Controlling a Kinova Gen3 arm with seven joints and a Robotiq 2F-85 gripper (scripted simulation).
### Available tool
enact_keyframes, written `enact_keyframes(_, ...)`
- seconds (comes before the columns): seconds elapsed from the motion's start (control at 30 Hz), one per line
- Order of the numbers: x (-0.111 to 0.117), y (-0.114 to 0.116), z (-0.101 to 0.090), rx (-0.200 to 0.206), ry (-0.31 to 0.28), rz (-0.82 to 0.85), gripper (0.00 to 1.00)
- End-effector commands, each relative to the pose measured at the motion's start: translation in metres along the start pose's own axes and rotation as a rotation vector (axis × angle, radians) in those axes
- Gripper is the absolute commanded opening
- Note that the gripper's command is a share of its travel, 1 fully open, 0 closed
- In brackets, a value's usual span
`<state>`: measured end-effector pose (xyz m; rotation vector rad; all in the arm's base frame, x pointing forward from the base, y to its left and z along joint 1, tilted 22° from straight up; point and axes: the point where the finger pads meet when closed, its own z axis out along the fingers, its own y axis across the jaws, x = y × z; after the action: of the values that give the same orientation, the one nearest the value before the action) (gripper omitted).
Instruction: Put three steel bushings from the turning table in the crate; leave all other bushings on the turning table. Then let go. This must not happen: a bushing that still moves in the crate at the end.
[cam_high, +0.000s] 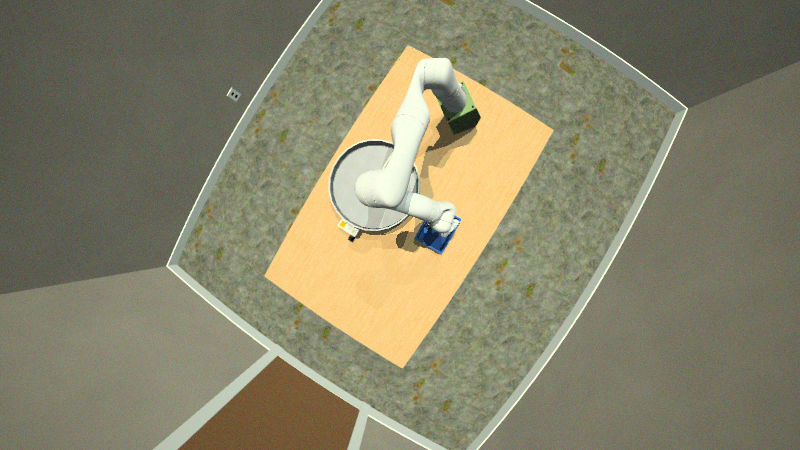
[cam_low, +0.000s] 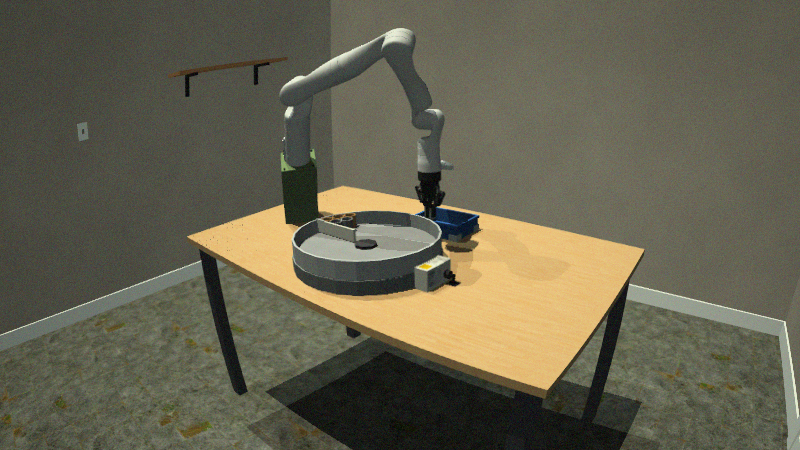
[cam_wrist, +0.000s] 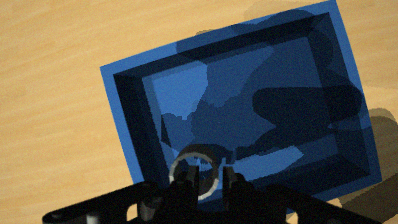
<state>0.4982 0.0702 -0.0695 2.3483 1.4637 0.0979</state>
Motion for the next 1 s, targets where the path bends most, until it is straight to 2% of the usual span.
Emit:
enact_keyframes(0.0, 0.001, 0.001, -0.001, -0.002, 0.002, 0.000, 0.19)
enact_keyframes(0.77, 0.001, 0.001, -0.006, -0.002, 0.002, 0.000, 0.19)
enact_keyframes(0.93, 0.001, 0.000, -0.061, -0.002, 0.002, 0.000, 0.19)
enact_keyframes(0.97, 0.001, 0.000, -0.061, -0.002, 0.002, 0.000, 0.19)
